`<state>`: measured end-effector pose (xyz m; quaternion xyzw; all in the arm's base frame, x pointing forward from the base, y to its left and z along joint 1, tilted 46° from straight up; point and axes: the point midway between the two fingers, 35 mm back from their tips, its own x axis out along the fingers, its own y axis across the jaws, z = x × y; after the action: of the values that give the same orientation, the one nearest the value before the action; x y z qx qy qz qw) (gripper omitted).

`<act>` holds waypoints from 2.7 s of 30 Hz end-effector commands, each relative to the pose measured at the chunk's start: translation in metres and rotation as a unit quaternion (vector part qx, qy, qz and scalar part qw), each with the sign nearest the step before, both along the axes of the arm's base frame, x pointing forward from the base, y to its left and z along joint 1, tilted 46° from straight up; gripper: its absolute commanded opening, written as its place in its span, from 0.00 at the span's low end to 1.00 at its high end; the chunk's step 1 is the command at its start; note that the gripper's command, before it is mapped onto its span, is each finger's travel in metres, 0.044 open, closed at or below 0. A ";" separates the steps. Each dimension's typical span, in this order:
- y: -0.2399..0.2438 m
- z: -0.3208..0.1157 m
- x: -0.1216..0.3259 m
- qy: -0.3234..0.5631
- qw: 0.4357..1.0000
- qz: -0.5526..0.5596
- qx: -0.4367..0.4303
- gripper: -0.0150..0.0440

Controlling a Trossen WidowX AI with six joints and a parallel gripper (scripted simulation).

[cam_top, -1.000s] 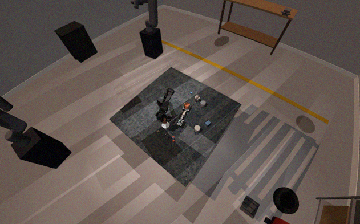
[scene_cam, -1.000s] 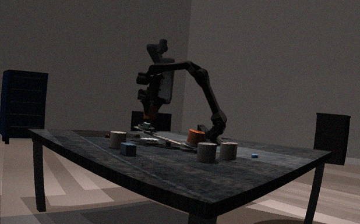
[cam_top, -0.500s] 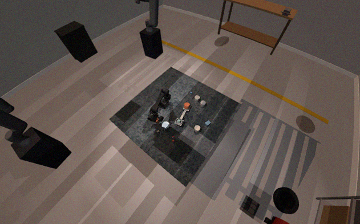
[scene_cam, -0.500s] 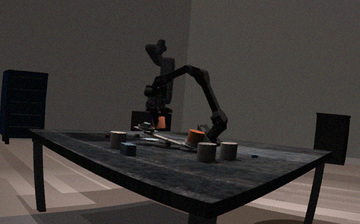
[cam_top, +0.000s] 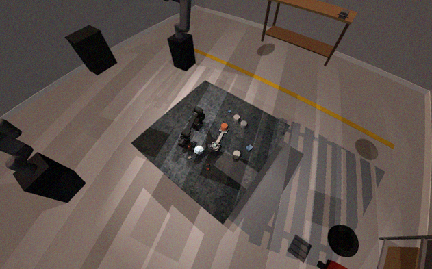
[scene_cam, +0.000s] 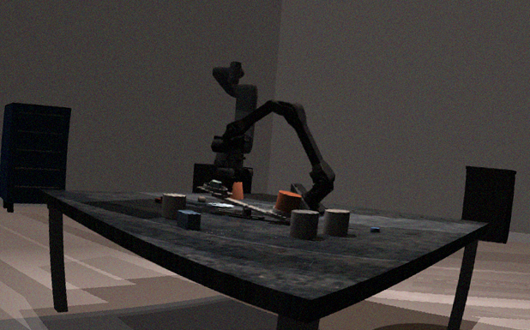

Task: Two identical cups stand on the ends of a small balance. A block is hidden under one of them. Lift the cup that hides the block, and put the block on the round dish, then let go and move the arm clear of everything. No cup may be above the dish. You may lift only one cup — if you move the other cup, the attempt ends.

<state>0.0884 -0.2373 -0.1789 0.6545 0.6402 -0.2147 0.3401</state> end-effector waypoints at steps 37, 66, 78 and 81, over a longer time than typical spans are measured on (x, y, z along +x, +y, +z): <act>-0.027 0.028 -0.003 -0.001 1.000 -0.003 0.000 1.00; 0.018 0.172 0.237 -0.093 0.992 0.084 -0.006 0.69; 0.032 0.158 0.240 -0.093 0.992 0.084 -0.006 0.69; 0.035 0.154 0.241 -0.093 0.992 0.084 -0.006 0.69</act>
<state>0.3275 -0.2071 -0.0223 0.6118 0.6580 -0.1292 0.4195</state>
